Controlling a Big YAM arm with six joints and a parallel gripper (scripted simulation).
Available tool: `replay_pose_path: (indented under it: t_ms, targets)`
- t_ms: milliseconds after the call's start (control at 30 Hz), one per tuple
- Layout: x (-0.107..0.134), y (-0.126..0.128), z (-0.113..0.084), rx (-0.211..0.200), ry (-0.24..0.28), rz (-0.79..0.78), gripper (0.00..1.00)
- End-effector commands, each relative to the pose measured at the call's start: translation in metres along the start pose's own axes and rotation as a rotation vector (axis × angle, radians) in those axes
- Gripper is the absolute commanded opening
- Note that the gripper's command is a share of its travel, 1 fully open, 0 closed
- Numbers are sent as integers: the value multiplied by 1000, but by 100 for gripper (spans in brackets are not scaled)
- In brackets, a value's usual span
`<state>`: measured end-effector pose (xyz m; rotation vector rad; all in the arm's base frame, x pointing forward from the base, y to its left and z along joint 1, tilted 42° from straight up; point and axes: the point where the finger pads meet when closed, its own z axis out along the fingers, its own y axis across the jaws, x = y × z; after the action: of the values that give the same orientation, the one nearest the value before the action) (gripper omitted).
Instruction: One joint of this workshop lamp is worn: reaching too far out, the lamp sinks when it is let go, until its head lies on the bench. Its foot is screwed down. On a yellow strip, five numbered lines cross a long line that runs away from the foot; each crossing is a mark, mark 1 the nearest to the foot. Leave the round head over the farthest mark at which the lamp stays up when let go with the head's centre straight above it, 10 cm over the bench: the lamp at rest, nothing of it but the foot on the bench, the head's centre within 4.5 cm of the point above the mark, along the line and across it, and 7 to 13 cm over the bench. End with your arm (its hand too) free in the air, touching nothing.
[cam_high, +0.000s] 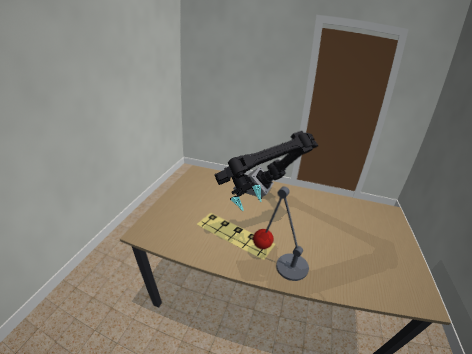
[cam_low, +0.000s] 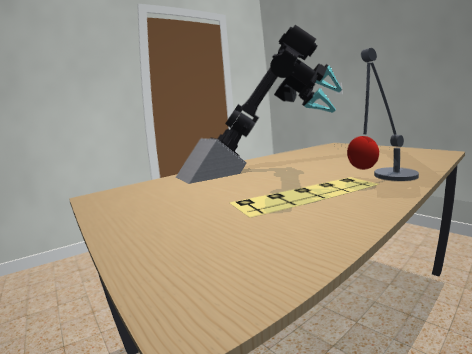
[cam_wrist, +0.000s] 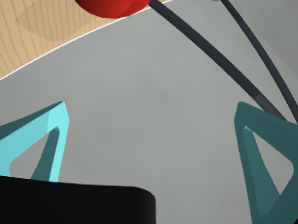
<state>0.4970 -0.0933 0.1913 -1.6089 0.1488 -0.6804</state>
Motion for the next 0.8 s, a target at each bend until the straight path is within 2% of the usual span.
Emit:
replay_pose_path:
  t_ms: [0,133,433,767]
  targets:
    - [5,-2,-2,14,-27,261,100]
    - [5,-2,-2,7,-28,255,100]
    - [5,-4,-3,-15,-18,140,100]
    - [19,-14,-11,-8,-6,61,100]
